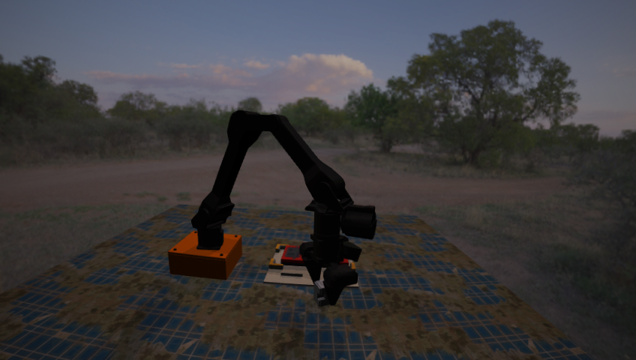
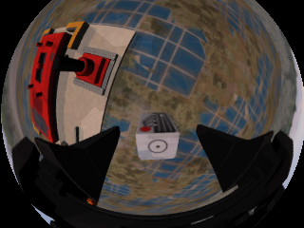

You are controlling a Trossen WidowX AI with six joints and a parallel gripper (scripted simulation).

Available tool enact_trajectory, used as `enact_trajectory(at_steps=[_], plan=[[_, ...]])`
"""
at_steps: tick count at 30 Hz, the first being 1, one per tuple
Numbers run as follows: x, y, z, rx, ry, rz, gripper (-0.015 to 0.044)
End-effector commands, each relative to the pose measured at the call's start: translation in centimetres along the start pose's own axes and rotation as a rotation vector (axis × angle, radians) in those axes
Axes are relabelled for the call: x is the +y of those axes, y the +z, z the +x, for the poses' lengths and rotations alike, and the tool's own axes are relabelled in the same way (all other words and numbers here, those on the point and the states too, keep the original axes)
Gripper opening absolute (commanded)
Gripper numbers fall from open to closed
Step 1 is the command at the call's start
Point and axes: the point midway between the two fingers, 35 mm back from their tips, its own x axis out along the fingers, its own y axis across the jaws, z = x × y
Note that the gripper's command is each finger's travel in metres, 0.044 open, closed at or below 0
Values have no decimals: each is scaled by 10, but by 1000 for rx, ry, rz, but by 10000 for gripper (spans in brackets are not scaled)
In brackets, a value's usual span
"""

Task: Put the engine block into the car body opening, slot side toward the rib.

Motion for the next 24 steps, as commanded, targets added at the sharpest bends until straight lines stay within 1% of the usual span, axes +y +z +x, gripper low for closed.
enact_trajectory(at_steps=[1,4,15,22,24], plan=[[3,-2,11,9,17,-1,440],[4,-2,11,9,17,-1,440],[4,-2,11,9,17,-1,151],[4,-2,11,9,17,-1,105],[3,-2,11,9,17,-1,52]])
